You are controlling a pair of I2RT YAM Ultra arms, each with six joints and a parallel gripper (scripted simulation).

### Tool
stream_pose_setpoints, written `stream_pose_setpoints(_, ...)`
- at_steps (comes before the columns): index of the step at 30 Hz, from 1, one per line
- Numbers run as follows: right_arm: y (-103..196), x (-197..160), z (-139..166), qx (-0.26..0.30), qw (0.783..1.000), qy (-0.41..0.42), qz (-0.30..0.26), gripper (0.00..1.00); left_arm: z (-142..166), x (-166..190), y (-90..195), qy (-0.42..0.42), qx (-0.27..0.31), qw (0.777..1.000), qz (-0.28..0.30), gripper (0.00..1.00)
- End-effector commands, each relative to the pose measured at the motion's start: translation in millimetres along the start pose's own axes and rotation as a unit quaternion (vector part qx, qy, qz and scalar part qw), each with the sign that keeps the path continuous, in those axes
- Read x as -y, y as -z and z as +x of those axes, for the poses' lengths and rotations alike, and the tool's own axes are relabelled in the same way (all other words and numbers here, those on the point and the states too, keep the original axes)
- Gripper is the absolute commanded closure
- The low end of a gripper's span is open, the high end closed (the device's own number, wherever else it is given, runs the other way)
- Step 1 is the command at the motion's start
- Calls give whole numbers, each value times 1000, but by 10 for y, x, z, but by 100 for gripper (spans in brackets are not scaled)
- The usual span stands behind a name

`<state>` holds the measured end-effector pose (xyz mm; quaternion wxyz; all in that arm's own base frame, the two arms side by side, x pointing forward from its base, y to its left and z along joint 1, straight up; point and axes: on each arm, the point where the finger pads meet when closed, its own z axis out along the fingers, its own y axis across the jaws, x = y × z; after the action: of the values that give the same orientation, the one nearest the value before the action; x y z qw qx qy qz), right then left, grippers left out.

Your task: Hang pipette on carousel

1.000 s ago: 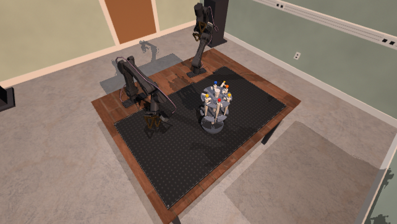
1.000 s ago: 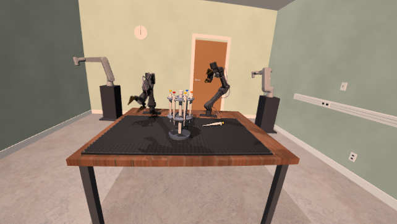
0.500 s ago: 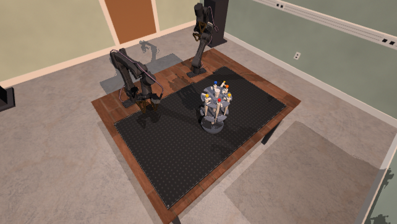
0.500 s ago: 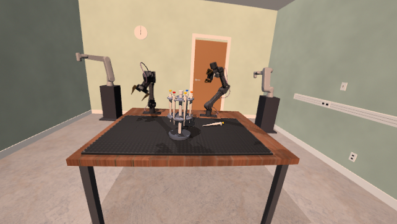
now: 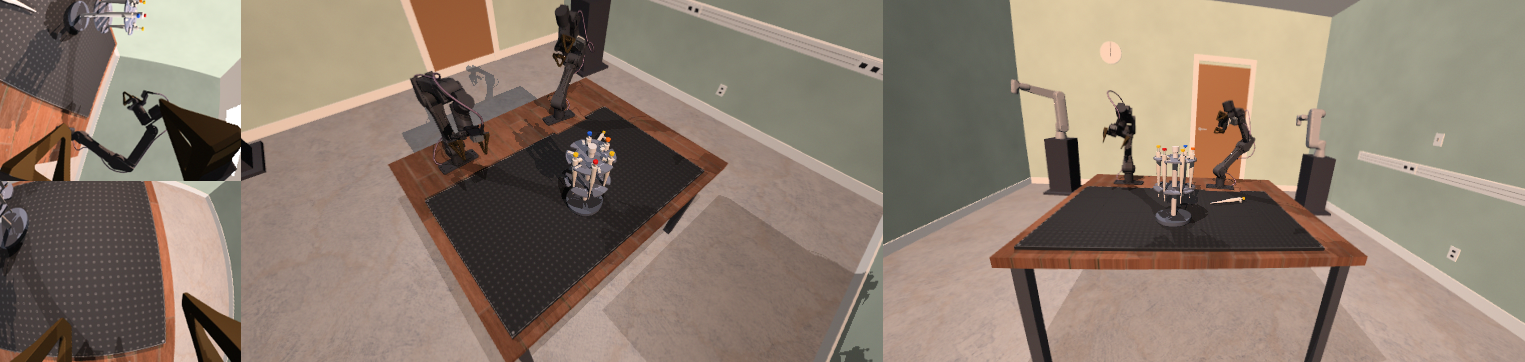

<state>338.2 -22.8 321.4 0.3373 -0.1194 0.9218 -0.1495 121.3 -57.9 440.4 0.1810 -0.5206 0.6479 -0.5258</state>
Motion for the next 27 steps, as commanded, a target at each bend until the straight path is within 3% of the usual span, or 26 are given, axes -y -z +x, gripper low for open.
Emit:
stream_pose_setpoints(1,401,-113,98,5,999,-23,-31,0,-34,-18,-1,55,-98,990,-81,0)
stream_pose_setpoints(4,587,-107,209,11,996,-68,-57,0,-34,-18,-1,55,-98,990,-81,0)
stream_pose_setpoints(18,1305,-361,620,23,982,-136,-128,0,-34,-18,-1,55,-98,990,-81,0)
stream_pose_setpoints(20,1410,-382,662,29,982,-138,-128,0,-34,-18,-1,55,-98,990,-81,0)
stream_pose_setpoints(27,1216,118,833,-13,972,-231,-42,0,-34,-18,-1,55,-98,990,-81,0)
